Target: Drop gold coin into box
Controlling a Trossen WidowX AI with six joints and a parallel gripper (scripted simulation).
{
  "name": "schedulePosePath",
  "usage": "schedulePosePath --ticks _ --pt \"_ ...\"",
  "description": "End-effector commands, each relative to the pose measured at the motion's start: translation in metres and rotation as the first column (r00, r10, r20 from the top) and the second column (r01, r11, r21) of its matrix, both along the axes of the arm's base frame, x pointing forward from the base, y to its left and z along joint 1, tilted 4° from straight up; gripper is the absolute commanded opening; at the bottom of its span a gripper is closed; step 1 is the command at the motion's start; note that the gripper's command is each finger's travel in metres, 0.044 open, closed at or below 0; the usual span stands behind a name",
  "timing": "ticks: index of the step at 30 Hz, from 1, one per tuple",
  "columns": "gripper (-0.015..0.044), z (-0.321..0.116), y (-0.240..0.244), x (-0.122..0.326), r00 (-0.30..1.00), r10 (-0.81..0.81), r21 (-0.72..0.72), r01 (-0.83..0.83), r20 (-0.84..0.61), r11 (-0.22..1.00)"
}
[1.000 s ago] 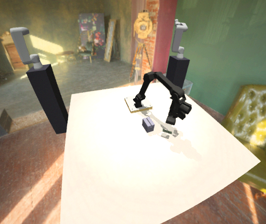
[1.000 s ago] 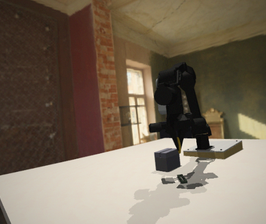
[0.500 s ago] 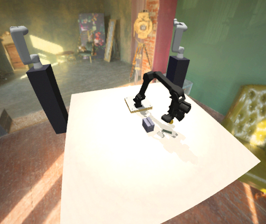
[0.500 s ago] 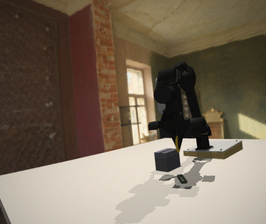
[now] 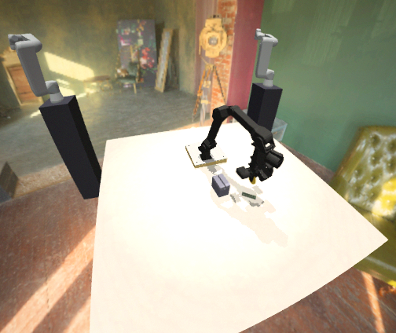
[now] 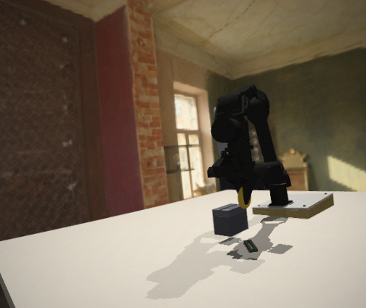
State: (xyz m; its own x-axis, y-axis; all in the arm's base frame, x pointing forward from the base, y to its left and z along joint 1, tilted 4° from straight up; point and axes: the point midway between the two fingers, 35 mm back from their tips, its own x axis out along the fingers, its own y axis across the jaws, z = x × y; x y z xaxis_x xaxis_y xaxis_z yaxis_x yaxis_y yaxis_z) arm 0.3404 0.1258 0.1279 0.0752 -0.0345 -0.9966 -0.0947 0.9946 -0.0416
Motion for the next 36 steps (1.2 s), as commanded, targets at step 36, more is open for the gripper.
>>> schedulePosePath --ticks 36 --pt "0.0000 0.003 -0.086 -0.040 1.000 -0.015 -0.005 0.015 -0.003 1.000"
